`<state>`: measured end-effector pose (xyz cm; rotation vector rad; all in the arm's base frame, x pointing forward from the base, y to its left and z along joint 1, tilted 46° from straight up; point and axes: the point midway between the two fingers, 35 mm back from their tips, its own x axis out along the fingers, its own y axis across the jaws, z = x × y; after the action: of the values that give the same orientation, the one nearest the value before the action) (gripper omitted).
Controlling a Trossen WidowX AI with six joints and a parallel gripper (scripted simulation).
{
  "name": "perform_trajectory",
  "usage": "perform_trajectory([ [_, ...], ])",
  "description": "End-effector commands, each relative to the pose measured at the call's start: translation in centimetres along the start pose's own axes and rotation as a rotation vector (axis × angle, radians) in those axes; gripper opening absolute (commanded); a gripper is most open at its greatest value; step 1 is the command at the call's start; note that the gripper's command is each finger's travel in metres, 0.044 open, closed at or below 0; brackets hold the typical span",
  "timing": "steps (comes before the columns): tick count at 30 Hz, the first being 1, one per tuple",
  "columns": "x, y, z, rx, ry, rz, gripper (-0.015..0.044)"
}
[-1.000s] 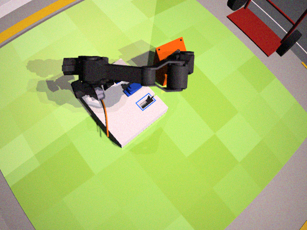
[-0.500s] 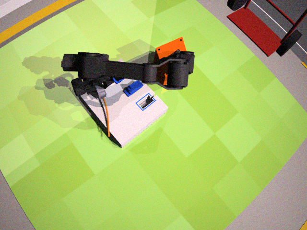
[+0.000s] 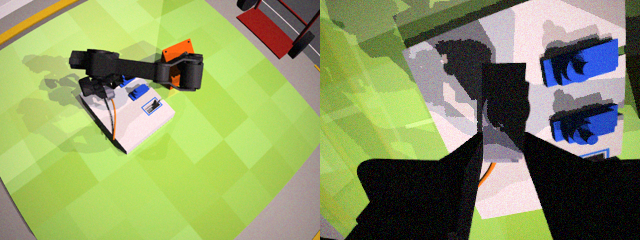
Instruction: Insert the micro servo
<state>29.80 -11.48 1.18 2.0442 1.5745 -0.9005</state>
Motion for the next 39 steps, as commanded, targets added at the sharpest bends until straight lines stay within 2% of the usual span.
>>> perform_trajectory([
  [1,-0.3,-0.8,0.3,-0.006,-0.008,0.009,0.0000],
  [7,-0.3,-1.2,-0.9,-0.006,-0.008,0.009,0.0000],
  [28,-0.2,-4.3,-11.5,-0.004,-0.002,0.007,0.0000],
  [33,-0.2,-4.4,-11.9,-0.039,-0.002,0.007,0.0000],
  [39,-0.2,-4.4,-11.9,-0.225,-0.003,0.006,0.0000],
])
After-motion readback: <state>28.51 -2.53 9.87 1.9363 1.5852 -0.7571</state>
